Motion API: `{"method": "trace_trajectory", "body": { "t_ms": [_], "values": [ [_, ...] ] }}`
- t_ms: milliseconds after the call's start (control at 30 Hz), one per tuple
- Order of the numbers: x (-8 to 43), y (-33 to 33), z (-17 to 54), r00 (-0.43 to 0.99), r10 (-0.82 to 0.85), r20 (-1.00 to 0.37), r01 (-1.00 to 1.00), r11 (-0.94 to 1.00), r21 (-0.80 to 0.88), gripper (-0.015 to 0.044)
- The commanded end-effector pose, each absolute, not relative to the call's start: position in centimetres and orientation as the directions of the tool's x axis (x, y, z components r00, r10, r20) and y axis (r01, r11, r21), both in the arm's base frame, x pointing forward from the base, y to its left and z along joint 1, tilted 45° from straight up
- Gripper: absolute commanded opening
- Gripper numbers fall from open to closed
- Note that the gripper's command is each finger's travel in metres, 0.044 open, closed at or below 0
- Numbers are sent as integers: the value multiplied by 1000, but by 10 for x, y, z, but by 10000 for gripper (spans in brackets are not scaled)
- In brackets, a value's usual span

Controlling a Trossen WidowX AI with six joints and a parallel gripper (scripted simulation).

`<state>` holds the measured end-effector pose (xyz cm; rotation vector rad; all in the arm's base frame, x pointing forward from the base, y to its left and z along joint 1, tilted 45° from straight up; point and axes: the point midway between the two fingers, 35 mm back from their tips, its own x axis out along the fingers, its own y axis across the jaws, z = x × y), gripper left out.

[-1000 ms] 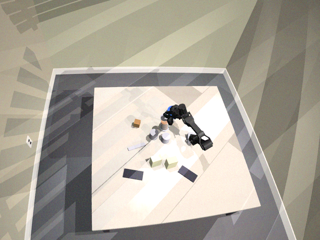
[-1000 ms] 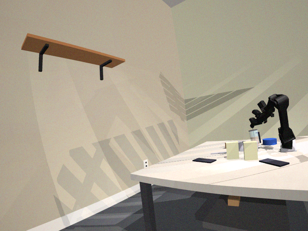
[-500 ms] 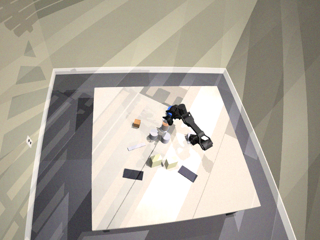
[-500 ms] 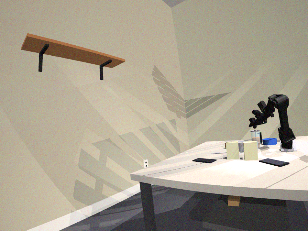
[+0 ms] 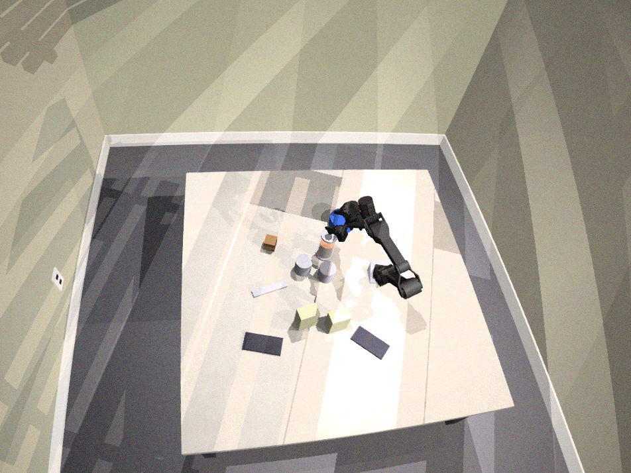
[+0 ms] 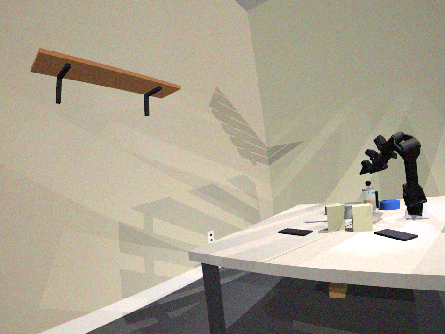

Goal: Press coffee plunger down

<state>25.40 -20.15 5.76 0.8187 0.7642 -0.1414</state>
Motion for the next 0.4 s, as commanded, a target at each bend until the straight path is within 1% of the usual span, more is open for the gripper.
{"method": "trace_trajectory", "body": {
  "t_ms": [0, 367],
  "values": [
    [248, -213, 86, 736, 167, -656, 382, 696, 607, 440],
    [248, -212, 83, 736, 167, -656, 382, 696, 607, 440]
  ]
}}
